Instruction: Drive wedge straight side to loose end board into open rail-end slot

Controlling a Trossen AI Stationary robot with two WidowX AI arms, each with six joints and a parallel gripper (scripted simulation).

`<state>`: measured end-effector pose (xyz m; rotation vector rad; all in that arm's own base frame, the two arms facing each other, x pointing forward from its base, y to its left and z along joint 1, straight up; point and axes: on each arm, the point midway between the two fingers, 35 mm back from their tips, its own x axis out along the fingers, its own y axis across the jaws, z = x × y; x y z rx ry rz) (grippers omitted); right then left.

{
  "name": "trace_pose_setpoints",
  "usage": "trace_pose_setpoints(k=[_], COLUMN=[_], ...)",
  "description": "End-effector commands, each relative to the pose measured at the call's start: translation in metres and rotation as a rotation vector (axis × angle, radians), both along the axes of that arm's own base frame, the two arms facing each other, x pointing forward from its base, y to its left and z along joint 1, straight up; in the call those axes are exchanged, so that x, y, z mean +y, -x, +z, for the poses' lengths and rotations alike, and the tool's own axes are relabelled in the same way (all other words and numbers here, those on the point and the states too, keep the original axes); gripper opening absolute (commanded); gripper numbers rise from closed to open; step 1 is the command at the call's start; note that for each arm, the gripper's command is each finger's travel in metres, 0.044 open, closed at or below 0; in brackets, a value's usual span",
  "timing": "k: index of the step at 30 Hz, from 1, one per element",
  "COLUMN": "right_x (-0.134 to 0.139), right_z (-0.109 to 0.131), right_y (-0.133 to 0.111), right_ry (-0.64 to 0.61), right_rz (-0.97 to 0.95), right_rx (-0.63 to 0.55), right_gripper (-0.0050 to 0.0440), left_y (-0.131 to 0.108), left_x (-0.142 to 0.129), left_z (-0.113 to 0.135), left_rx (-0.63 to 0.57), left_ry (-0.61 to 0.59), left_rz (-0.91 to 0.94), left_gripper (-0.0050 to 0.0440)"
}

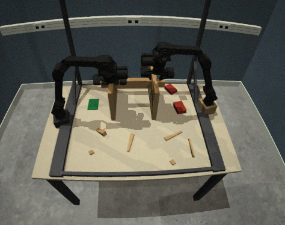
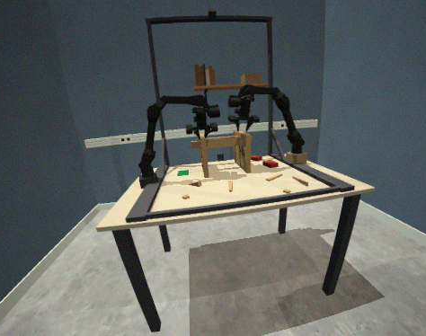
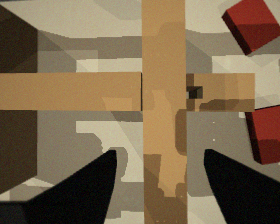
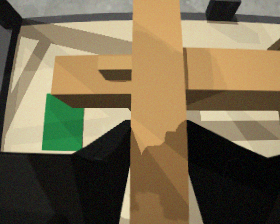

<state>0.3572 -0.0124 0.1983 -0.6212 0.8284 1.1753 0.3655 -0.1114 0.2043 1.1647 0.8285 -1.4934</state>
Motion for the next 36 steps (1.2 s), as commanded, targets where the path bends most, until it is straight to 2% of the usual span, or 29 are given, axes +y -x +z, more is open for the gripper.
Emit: trace_pose_setpoints(k=[1, 5, 21, 22, 36], right_x=[0.0, 0.0, 0.0, 0.0, 0.0], right_z=[0.008, 0.008, 0.008, 0.008, 0.008], right_y=[0.0, 0.0, 0.0, 0.0, 0.0], right_ry=[0.011, 0.011, 0.011, 0.011, 0.011], right_rz=[0.002, 0.002, 0.002, 0.002, 0.002], right_rx=[-0.032, -0.032, -0.032, -0.032, -0.032], right_gripper=[-0.002, -0.005, -0.005, -0.005, -0.005], left_y=[0.0, 0.0, 0.001, 0.001, 0.001], left_x=[0.0, 0.0, 0.0, 0.0, 0.0], left_z=[-0.003, -0.008, -0.024, -0.024, -0.024], left_rx=[0.001, 0.013, 0.057, 0.056, 0.059], left_ry=[-0.005, -0.008, -0.017, -0.017, -0.013], left_rz=[-0.005, -0.007, -0.008, -0.008, -0.006], left_gripper=[0.0257, 0.0257, 0.0257, 0.0, -0.0001])
